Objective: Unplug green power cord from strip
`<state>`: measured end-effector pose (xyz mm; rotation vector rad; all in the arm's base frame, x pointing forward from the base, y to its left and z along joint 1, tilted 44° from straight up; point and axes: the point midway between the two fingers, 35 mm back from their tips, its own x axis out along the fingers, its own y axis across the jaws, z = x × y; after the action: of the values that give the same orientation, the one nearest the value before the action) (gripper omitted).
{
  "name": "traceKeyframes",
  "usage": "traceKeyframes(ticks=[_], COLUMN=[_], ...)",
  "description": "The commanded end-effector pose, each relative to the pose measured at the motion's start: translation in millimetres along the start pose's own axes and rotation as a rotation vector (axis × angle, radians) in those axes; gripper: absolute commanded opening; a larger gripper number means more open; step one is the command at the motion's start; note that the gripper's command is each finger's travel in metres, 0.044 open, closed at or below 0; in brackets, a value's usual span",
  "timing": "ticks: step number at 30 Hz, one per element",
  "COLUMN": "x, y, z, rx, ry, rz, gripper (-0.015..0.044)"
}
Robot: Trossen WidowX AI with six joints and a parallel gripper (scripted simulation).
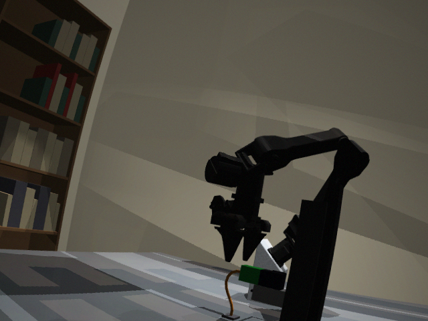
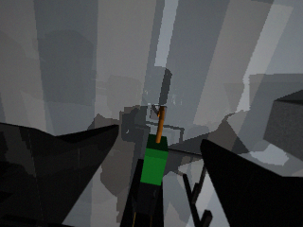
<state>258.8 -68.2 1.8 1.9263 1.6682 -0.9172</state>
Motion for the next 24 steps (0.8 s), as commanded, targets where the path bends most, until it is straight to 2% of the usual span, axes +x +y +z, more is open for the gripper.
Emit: traceKeyframes(ticks=[1,24], x=[-9.8,-11.1], y=[-0.4,-1.2], z=[38.3,45.7], rx=[0.006,0.006], ry=[-0.007,-0.007], rz=[0.006,0.006], gripper=[0.0440,0.0440])
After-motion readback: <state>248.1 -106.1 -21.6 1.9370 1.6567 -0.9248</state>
